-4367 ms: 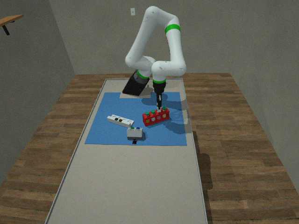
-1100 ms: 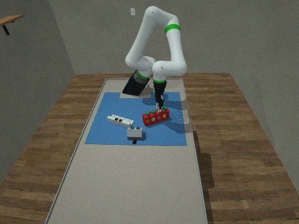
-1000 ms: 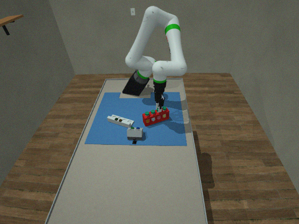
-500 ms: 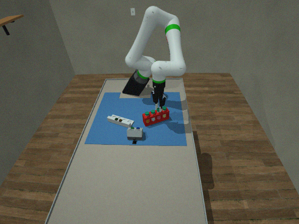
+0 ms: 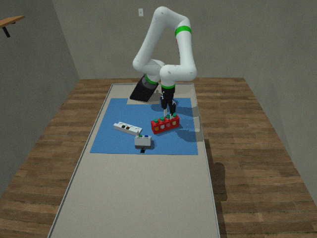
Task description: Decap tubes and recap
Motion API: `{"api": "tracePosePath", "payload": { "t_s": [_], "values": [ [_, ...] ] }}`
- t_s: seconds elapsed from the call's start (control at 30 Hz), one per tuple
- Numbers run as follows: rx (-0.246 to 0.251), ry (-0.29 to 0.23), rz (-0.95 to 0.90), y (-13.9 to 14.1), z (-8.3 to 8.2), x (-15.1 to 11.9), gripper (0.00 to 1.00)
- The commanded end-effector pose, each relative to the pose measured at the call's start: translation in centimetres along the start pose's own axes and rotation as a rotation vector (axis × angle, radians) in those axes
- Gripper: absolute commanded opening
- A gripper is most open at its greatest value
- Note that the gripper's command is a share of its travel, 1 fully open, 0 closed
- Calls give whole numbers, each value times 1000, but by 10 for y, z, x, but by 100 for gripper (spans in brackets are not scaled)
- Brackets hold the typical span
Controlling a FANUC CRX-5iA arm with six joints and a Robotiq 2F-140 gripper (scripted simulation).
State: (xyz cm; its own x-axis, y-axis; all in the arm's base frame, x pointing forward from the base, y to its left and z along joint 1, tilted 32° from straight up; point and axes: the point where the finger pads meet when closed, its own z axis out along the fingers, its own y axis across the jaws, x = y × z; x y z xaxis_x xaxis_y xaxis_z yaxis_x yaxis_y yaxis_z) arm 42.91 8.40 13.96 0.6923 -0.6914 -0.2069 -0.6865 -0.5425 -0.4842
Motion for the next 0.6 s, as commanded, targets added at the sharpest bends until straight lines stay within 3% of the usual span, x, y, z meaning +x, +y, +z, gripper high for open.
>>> {"api": "tracePosePath", "payload": {
  "t_s": [0.0, 0.37, 0.57],
  "values": [
    [-1, 3, 273, 0, 0, 0, 35],
    [-1, 3, 725, 0, 0, 0, 35],
    [-1, 3, 725, 0, 0, 0, 35]
  ]
}}
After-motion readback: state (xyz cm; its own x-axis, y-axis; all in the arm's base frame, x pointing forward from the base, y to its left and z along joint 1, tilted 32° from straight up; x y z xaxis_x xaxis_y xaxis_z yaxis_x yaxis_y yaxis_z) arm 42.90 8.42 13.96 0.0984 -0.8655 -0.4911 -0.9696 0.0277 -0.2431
